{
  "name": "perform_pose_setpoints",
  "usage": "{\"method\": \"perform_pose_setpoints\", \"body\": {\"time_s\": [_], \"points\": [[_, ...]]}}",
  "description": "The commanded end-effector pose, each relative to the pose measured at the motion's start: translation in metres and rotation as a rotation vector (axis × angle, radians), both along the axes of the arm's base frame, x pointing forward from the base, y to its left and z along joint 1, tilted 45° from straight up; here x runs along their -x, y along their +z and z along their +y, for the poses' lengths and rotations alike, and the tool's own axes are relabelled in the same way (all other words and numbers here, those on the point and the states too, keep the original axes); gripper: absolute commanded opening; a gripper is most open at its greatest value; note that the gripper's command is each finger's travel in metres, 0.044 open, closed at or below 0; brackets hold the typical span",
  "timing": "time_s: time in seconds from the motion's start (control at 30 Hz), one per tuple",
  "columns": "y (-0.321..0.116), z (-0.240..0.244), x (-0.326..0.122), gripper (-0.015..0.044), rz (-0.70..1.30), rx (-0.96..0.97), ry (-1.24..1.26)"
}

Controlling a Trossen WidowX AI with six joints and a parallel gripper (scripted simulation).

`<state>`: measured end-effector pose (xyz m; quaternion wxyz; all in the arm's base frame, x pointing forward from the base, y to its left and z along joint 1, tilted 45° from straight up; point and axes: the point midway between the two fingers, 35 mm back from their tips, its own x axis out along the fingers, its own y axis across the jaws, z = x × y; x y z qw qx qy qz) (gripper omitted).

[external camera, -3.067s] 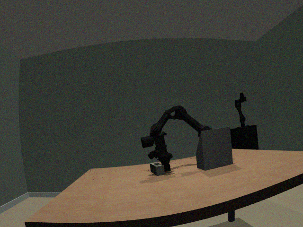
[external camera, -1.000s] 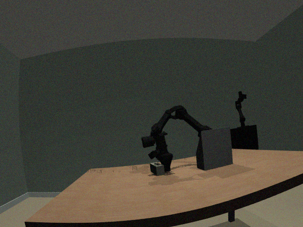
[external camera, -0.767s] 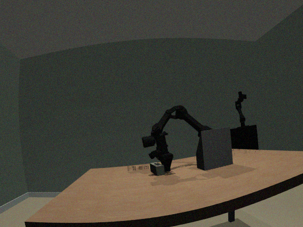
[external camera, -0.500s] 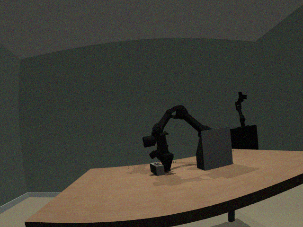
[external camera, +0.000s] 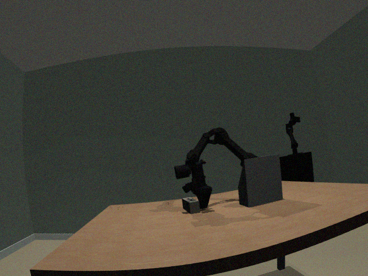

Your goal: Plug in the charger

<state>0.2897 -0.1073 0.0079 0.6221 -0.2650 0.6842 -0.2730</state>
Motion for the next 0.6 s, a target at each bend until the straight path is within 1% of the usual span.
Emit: {"method": "perform_pose_setpoints", "body": {"time_s": [0.0,0.57], "points": [[0.001,0.0,0.004,0.044,0.0,0.001,0.003],[0.002,0.0,0.023,0.044,0.001,0.001,0.003]]}}
